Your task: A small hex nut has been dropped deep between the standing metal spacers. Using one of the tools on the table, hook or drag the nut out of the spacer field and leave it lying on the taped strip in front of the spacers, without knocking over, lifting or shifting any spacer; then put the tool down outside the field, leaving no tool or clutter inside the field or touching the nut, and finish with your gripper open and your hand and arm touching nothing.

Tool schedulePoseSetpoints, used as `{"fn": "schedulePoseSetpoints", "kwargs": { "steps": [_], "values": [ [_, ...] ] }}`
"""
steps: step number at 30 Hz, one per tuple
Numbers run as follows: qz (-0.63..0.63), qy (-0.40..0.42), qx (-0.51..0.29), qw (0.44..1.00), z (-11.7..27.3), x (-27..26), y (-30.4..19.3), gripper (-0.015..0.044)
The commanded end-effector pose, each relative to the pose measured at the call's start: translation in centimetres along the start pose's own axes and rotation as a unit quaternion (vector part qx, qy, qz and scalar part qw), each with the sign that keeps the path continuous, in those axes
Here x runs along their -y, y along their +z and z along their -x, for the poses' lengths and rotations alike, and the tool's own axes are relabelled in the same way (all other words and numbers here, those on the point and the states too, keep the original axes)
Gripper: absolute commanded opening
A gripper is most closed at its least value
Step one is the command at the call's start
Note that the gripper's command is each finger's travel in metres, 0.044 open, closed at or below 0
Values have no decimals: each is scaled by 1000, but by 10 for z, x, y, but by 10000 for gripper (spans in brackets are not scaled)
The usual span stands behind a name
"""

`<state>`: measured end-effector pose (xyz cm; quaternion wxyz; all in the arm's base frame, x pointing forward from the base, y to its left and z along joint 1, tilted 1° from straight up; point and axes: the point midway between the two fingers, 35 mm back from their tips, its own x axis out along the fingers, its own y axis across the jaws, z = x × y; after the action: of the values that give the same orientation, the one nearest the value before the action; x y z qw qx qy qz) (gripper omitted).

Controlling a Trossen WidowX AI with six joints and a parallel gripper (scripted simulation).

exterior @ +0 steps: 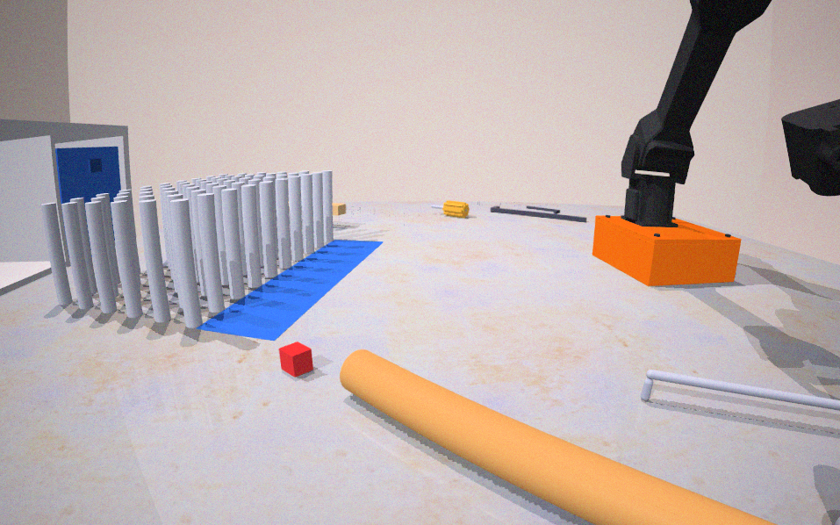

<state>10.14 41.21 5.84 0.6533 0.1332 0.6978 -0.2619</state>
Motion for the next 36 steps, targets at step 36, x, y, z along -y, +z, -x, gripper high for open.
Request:
{"fn": "schedulePoseSetpoints", "kwargs": {
  "steps": [36],
  "values": [
    [-2,-4,-1,1000,-55,-11,-1,175]
  ]
}}
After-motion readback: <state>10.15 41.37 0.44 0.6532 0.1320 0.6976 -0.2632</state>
